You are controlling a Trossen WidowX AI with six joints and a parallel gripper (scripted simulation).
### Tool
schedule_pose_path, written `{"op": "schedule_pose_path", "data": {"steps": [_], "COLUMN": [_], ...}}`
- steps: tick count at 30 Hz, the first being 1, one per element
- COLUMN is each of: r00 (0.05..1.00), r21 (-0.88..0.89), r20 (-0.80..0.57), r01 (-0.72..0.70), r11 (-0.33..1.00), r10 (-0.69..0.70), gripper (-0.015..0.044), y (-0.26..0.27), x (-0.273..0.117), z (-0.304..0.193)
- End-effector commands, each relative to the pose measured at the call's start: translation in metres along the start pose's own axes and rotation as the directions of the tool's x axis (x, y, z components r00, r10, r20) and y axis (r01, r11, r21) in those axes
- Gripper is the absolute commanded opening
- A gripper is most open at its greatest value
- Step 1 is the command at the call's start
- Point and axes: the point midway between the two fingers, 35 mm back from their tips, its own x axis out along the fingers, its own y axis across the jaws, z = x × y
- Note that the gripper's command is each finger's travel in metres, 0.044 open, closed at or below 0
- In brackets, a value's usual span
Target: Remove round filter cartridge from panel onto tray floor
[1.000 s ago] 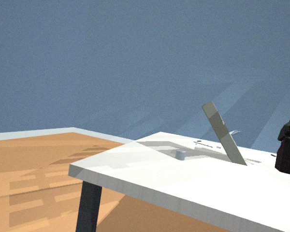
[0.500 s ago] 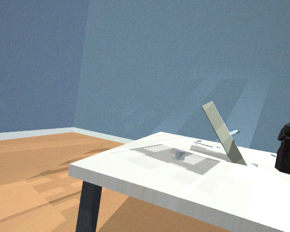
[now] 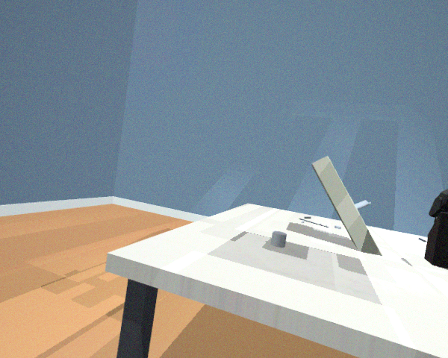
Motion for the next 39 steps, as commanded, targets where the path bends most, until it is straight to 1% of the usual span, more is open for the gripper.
{"op": "schedule_pose_path", "data": {"steps": [1,5,8,12,14,15,16,39], "r00": [1.0,1.0,1.0,1.0,1.0,1.0,1.0,1.0], "r21": [-0.002,-0.002,-0.002,0.0,0.0,0.0,0.005,0.005], "r20": [0.005,0.005,0.005,0.003,0.002,0.002,-0.001,-0.001], "r01": [0.0,0.0,0.001,0.001,0.001,0.001,-0.002,-0.002], "r11": [1.0,1.0,1.0,1.0,1.0,1.0,1.0,1.0], "r10": [0.0,0.0,-0.001,-0.001,-0.001,-0.001,0.002,0.002], "gripper": [0.0341,0.044,0.044,0.044,0.044,0.044,0.044,0.044], "y": [0.0,0.0,0.0,0.0,0.0,0.0,0.0,0.0], "x": [-0.001,-0.001,-0.007,-0.053,-0.062,-0.062,-0.049,-0.049], "z": [0.002,0.002,0.007,0.032,0.035,0.035,0.029,0.029]}}
